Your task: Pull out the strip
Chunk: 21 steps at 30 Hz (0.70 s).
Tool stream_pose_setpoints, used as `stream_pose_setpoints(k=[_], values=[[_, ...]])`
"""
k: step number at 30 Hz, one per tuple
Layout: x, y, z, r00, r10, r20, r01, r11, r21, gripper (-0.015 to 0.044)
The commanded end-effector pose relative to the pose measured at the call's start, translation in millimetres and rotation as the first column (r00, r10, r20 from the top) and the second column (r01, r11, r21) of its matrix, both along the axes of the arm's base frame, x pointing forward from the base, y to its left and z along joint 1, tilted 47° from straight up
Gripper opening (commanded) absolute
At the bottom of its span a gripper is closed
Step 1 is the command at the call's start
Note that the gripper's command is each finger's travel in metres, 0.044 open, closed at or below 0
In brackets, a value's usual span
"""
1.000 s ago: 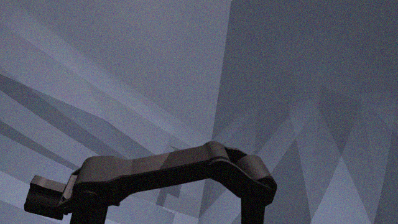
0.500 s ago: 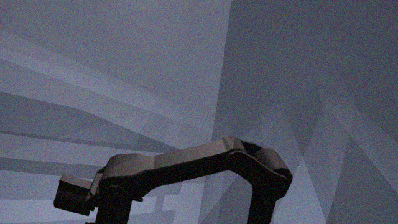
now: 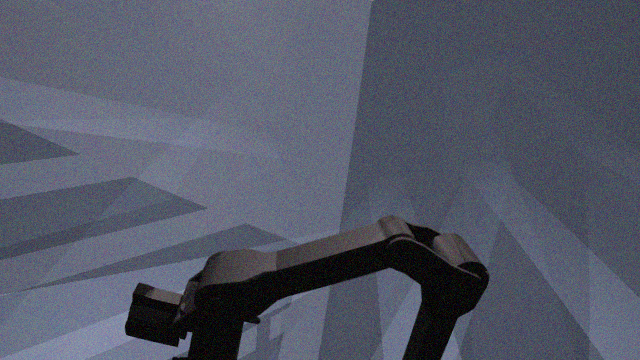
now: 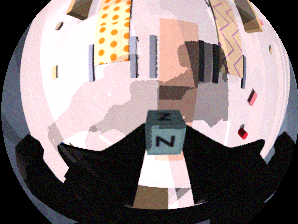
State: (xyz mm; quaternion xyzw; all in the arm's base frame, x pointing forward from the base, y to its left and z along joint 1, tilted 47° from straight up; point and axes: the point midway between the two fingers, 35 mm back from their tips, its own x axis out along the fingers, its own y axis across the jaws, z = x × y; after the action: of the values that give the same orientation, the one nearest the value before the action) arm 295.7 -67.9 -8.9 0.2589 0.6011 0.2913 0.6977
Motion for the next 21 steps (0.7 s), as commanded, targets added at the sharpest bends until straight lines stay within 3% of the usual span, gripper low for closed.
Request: stream_pose_setpoints(k=[1, 21], values=[[-2.4, -15.8, 13.9, 1.0, -0.002, 0.011, 0.002, 1.0, -0.009, 0.0], [-3.8, -21.9, 20.1, 1.0, -0.002, 0.011, 0.002, 1.0, -0.009, 0.0]])
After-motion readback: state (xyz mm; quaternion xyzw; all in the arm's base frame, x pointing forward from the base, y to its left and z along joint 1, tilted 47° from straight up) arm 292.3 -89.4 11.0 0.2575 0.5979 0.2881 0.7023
